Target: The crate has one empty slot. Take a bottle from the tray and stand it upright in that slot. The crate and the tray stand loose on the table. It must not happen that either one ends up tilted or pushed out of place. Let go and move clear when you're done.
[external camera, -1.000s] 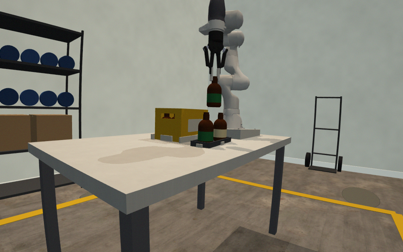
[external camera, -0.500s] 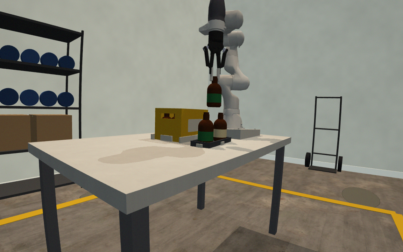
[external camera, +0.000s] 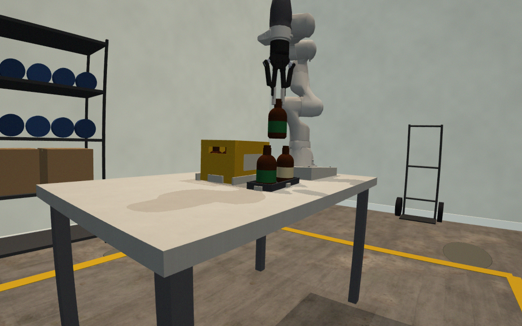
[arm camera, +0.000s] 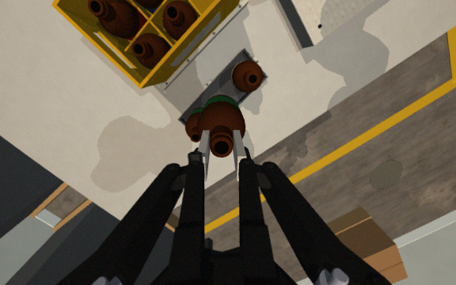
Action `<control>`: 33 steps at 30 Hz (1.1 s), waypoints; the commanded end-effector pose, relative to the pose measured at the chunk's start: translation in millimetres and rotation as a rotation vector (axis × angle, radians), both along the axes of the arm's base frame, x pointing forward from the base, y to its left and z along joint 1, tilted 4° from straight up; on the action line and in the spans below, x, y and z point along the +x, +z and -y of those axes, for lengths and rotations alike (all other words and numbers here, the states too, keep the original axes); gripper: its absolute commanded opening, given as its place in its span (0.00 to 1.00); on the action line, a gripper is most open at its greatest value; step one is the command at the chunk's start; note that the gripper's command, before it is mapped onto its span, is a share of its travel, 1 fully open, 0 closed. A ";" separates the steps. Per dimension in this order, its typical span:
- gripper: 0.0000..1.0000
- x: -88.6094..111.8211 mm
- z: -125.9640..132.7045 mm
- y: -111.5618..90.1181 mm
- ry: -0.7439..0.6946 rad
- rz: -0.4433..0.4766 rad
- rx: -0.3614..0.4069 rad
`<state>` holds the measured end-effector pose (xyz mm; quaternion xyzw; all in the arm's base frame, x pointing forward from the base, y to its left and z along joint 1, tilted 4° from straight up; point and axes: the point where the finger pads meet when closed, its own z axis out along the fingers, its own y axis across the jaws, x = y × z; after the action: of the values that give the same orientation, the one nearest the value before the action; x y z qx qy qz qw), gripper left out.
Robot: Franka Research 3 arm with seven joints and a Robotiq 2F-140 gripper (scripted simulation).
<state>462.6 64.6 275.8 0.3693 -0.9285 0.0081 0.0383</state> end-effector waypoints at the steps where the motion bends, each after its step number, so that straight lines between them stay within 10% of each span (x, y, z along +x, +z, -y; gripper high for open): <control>1: 0.00 1.0 -1.6 3.5 -0.001 0.006 0.000; 33: 0.00 -4.4 4.6 4.1 -0.001 0.006 0.000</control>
<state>459.1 63.3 278.0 0.3702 -0.9282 0.0081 0.0364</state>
